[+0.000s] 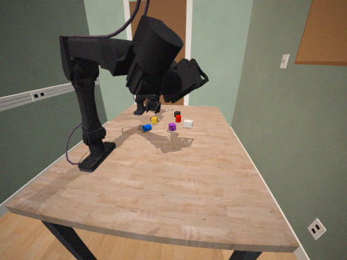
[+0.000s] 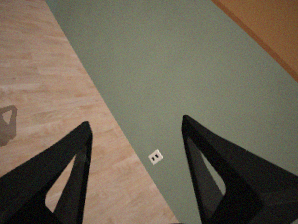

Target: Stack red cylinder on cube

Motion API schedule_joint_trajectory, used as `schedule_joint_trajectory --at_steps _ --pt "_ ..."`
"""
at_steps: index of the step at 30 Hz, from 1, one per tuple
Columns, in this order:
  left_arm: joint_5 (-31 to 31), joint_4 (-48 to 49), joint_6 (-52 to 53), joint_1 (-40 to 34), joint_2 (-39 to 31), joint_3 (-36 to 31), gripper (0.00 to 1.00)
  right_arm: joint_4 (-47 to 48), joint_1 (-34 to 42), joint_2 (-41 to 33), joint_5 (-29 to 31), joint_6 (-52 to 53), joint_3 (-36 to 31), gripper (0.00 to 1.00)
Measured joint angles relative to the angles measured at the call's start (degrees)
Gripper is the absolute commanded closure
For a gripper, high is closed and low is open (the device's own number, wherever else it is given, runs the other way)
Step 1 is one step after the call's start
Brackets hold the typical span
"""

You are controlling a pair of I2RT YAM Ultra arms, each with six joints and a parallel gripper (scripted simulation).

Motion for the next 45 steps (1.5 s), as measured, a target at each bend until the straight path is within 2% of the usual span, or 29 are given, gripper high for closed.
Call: schedule_joint_trajectory --at_steps 17,19,20,21,24,28,33,38,45 --pt "0.0 0.0 0.0 0.0 0.0 0.0 0.43 0.0 0.0 0.0 0.0 0.0 0.0 0.31" --pt "-0.04 0.0 0.0 0.0 0.0 0.0 0.21 0.0 0.0 0.0 0.15 -0.04 0.0 0.08" --pt "-0.13 -0.02 0.02 0.0 0.0 0.0 0.09 0.0 0.0 0.0 0.33 -0.13 0.0 0.0" --pt "-0.31 -0.2 0.09 0.0 0.0 0.0 0.0 0.0 0.0 -0.02 0.57 -0.26 -0.07 0.0" --pt "-1.22 -2.91 0.44 0.0 -0.7 0.0 0.0 -0.35 0.02 -0.48 1.81 -0.98 -1.46 0.0" --pt "-3.63 -10.58 1.07 0.0 -5.22 -0.07 0.0 -2.16 1.25 -3.74 5.4 -1.95 -6.99 0.0" --pt "-7.72 -22.91 1.62 0.0 -16.72 -0.83 0.0 -5.31 6.78 -13.09 11.58 -1.86 -17.9 0.0" --pt "-11.76 -35.58 2.27 -0.44 -25.18 -0.72 0.0 -5.7 11.23 -20.94 16.94 0.76 -25.33 0.0" --pt "-19.21 -56.41 2.54 -2.16 -34.45 4.46 0.0 -4.48 20.98 -31.69 25.79 9.16 -36.74 0.0"
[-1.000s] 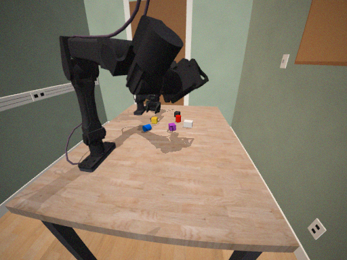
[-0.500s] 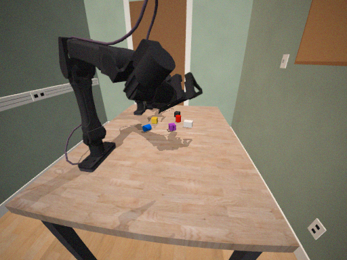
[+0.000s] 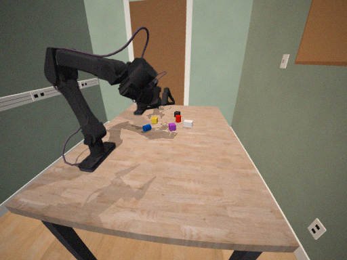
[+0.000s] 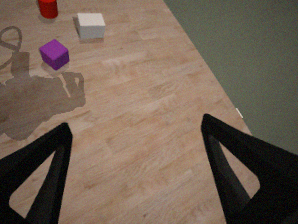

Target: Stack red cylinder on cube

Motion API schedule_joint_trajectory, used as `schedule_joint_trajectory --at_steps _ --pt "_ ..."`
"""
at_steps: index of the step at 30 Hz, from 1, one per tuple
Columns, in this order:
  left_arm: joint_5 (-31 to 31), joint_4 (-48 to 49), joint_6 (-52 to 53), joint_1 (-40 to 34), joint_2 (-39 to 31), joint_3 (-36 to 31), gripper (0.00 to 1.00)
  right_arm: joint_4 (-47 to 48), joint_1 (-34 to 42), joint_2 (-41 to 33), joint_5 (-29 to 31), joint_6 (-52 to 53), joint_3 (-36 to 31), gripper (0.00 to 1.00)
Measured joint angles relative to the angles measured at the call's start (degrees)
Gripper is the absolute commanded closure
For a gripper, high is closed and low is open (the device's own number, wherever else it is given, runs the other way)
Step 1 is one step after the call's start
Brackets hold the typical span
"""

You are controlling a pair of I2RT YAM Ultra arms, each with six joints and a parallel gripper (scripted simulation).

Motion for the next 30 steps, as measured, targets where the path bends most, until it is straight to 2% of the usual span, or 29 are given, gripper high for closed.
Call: schedule_joint_trajectory --at_steps 9,16,22,25,30 --pt "-10.45 -20.46 -1.11 -3.34 -2.05 8.31 0.0 3.28 12.48 -7.91 11.67 13.44 -8.09 0.0" --pt "-19.21 -35.3 -4.57 -6.93 -1.99 16.41 0.0 6.69 28.09 -12.31 23.21 27.96 -14.36 0.0" --pt "-24.26 -43.08 -7.5 -9.35 0.15 21.99 0.0 9.53 41.72 -12.11 32.09 39.95 -17.31 0.0" --pt "-25.57 -45.27 -8.39 -9.77 0.79 22.82 0.0 10.56 46.34 -11.34 35.69 44.44 -17.57 0.0" --pt "-26.67 -47.39 -9.29 -10.38 1.68 23.93 0.0 13.14 59.65 -7.72 40.79 52.35 -17.57 0.0"
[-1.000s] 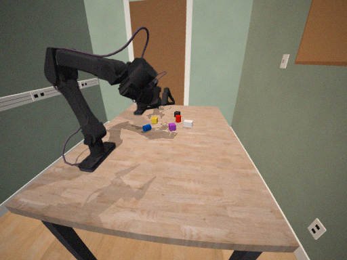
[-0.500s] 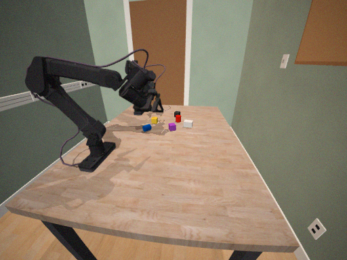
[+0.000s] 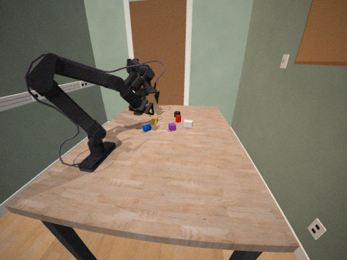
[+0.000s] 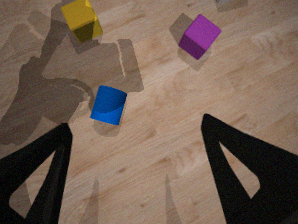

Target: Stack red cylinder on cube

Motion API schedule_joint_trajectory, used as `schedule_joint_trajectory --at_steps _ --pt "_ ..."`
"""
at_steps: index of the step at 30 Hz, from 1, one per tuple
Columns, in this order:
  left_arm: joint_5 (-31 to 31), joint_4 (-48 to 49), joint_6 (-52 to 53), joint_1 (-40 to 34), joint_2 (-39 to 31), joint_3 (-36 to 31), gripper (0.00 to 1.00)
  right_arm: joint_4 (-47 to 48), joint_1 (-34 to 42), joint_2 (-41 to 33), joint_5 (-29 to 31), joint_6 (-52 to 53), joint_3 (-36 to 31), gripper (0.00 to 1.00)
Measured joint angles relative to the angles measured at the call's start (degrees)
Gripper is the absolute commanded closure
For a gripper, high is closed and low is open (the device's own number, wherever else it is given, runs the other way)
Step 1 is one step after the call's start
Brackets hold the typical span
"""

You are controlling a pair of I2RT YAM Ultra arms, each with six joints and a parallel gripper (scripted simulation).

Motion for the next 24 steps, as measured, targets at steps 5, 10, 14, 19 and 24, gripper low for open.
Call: schedule_joint_trajectory --at_steps 5,10,14,19,24 --pt "-0.33 -0.63 -0.33 -0.09 0.02 0.31 0.0 2.21 9.53 5.51 3.23 6.45 0.0 0.0" --pt "-0.33 -0.92 -0.46 -0.09 0.02 0.31 0.0 2.99 12.26 8.31 5.14 9.75 0.0 0.0" --pt "-0.33 -0.98 -0.46 -0.09 0.02 0.31 0.0 3.04 12.52 8.33 5.73 10.43 0.0 0.0" --pt "-0.33 -1.07 -0.44 -0.09 0.02 0.31 0.0 3.04 12.55 8.33 5.95 10.71 0.0 0.0" --pt "0.22 -2.34 0.07 2.91 0.04 0.68 0.0 3.34 12.55 8.33 6.08 10.86 0.0 0.0"
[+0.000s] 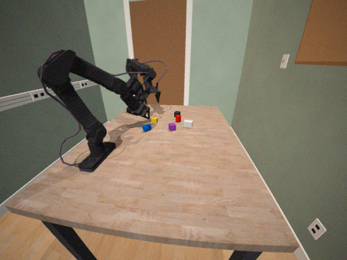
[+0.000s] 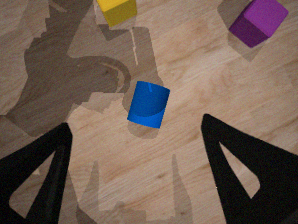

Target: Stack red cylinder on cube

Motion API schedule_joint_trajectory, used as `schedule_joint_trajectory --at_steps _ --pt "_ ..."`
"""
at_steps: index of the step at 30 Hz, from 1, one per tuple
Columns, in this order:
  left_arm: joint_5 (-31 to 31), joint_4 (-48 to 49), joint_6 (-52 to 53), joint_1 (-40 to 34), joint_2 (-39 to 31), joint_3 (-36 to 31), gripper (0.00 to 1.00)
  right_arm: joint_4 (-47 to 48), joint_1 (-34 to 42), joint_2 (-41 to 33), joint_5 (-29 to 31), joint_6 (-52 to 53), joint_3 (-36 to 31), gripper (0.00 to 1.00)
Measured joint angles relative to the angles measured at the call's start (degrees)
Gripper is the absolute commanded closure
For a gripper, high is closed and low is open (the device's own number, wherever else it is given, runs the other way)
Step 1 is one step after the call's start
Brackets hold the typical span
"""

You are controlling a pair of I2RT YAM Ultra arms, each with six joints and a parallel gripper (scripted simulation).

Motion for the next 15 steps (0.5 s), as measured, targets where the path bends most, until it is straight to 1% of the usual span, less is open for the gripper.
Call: schedule_joint_trajectory --at_steps 4,7,12,15 --pt "0.22 -0.79 0.42 4.52 0.02 1.25 0.0 0.68 -0.11 0.61 -0.24 -0.24 0.11 0.0" --pt "0.48 -1.53 0.68 9.7 0.81 2.78 0.0 0.92 -2.43 2.95 -0.68 -0.61 1.92 0.0" --pt "0.04 -2.21 0.61 21.31 3.98 7.23 0.0 2.4 -9.22 11.76 -0.44 -0.66 9.18 0.0" --pt "-0.37 -2.29 0.24 26.86 6.67 10.29 0.0 3.39 -12.28 17.92 0.02 -0.33 14.38 0.0"
